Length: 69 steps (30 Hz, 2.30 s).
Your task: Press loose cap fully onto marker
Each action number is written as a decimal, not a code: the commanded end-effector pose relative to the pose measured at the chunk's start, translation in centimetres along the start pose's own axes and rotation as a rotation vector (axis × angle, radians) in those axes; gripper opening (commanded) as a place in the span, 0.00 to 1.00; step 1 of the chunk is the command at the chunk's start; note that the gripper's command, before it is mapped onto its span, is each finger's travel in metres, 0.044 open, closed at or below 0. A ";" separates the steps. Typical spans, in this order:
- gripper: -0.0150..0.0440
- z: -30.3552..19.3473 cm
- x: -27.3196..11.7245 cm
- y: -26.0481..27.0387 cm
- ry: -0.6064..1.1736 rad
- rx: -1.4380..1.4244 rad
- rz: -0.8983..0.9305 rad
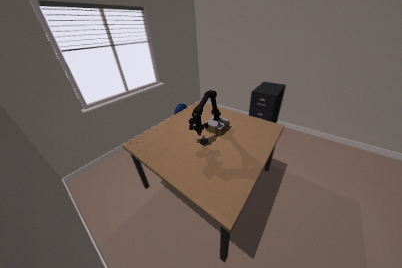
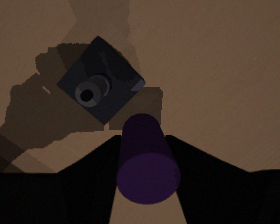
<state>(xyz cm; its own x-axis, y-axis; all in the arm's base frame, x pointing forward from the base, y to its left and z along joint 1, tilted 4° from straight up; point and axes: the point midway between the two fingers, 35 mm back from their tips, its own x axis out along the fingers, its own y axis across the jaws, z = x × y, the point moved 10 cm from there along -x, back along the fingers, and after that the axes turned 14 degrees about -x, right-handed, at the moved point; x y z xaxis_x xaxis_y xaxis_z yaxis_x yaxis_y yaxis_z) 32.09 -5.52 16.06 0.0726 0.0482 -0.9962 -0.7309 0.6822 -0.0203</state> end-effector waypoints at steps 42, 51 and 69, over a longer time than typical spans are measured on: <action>0.25 3.7 1.4 3.2 -0.005 0.003 -0.010; 0.25 3.6 2.9 3.2 -0.005 0.003 -0.009; 0.48 3.6 3.5 3.2 -0.004 -0.002 -0.009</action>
<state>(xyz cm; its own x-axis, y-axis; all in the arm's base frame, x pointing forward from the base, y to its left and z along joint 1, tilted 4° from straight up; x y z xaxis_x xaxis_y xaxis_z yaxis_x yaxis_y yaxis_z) 32.41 -0.55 12.80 0.0817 0.0449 -0.9956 -0.7317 0.6810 -0.0293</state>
